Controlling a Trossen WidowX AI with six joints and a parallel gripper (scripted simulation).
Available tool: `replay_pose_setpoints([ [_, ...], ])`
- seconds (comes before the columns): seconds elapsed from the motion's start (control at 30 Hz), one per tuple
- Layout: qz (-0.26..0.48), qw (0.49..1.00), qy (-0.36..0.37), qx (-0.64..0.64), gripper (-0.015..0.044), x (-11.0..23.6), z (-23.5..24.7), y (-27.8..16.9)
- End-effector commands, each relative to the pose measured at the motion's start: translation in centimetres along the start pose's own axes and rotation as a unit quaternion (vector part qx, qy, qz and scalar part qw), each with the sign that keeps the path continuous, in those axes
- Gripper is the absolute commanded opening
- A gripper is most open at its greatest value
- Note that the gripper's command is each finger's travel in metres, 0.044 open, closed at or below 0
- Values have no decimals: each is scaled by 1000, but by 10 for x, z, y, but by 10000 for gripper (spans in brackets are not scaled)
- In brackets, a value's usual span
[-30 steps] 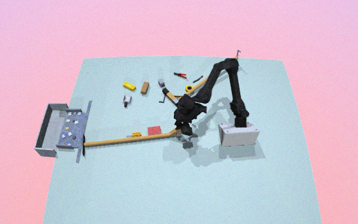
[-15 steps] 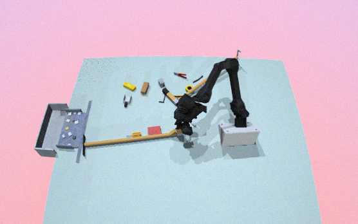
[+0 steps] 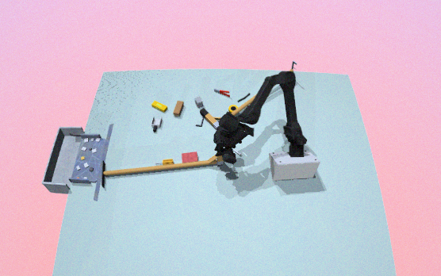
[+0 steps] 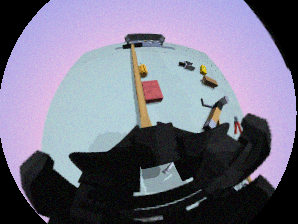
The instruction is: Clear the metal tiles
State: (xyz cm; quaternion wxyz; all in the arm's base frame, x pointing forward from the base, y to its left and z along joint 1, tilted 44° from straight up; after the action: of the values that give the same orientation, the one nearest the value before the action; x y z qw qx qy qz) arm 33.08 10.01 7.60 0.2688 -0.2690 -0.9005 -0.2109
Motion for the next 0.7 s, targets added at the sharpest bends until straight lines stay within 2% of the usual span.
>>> replay_pose_setpoints([
  [0.0,2,1000,-12,-11,0,1,-11,-1],
  [0.67,7,999,-31,-34,0,3,-33,-9],
])
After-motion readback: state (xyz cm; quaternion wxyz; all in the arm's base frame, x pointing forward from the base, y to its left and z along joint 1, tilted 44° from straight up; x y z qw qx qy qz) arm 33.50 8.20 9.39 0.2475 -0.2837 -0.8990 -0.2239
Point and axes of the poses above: the point midway between the two fingers, 35 mm back from their tips, its own x axis back along the fingers, its own z axis across the jaws, y = z × x, the point moved 3 cm from there along x, back along the fingers, and after that the axes turned 15 degrees about x, right-handed, at the moved point
